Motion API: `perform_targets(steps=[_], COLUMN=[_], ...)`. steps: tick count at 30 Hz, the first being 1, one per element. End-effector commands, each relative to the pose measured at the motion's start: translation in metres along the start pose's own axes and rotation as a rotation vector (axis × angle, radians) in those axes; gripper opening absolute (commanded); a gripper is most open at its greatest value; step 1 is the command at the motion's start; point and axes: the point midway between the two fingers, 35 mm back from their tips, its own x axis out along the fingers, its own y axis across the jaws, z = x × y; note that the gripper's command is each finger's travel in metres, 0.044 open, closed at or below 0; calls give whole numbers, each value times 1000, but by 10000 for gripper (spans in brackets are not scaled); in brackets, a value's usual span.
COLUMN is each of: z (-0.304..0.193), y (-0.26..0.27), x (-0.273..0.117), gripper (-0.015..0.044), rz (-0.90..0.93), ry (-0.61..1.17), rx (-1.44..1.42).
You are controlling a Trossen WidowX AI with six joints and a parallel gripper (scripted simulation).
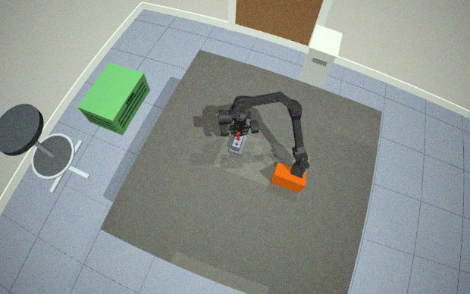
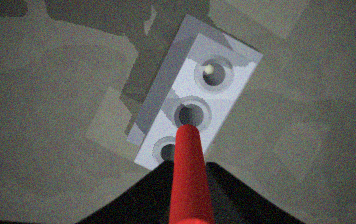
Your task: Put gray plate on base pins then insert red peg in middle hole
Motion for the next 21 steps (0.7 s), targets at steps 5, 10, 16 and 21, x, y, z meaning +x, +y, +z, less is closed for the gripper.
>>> perform_targets(steps=[5,10,16,21], z=[9,9,9,9], y=[-3,-3,-3,-3], x=[0,0,0,0], gripper=[0,0,0,0], rz=[-1,-1,-1,-1], ry=[-6,-6,-6,-6], rx=[0,0,0,0])
